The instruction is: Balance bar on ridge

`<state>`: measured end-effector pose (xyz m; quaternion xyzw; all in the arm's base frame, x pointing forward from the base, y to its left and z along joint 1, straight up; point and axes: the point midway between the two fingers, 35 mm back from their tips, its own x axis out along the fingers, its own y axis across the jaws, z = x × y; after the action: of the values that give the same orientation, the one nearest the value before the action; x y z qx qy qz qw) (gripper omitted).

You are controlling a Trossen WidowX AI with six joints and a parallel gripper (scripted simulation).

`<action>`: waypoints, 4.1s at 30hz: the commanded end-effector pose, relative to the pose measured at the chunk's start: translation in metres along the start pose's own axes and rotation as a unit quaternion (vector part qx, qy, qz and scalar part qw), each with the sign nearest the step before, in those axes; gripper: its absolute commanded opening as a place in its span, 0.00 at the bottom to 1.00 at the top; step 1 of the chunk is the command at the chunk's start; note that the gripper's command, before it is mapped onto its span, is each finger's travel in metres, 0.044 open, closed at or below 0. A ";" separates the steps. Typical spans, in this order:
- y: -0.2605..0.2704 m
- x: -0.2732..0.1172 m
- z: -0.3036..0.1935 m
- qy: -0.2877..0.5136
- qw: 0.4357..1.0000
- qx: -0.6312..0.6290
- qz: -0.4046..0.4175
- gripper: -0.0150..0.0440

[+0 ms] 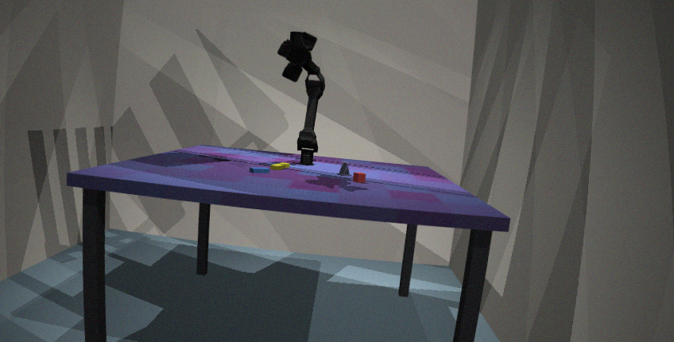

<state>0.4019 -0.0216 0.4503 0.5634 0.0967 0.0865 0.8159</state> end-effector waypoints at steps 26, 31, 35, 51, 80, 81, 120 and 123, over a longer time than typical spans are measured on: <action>-0.255 -0.079 -0.060 0.198 0.863 -0.211 -0.415 0.79; -0.284 -0.108 -0.076 0.267 0.814 -0.236 -0.458 0.79; -0.303 -0.133 -0.088 0.327 0.771 -0.252 -0.485 0.79; -0.328 -0.182 -0.111 0.448 0.682 -0.271 -0.511 0.79; -0.388 -0.177 -0.132 0.448 0.682 -0.271 -0.511 0.79; -0.389 -0.177 -0.132 0.448 0.682 -0.271 -0.511 0.79; -0.386 -0.175 -0.131 0.446 0.684 -0.269 -0.511 0.25; -0.379 -0.175 -0.127 0.446 0.684 -0.269 -0.511 0.25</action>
<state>0.2088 -0.0816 0.0522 0.0799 0.6985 -0.0790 0.7067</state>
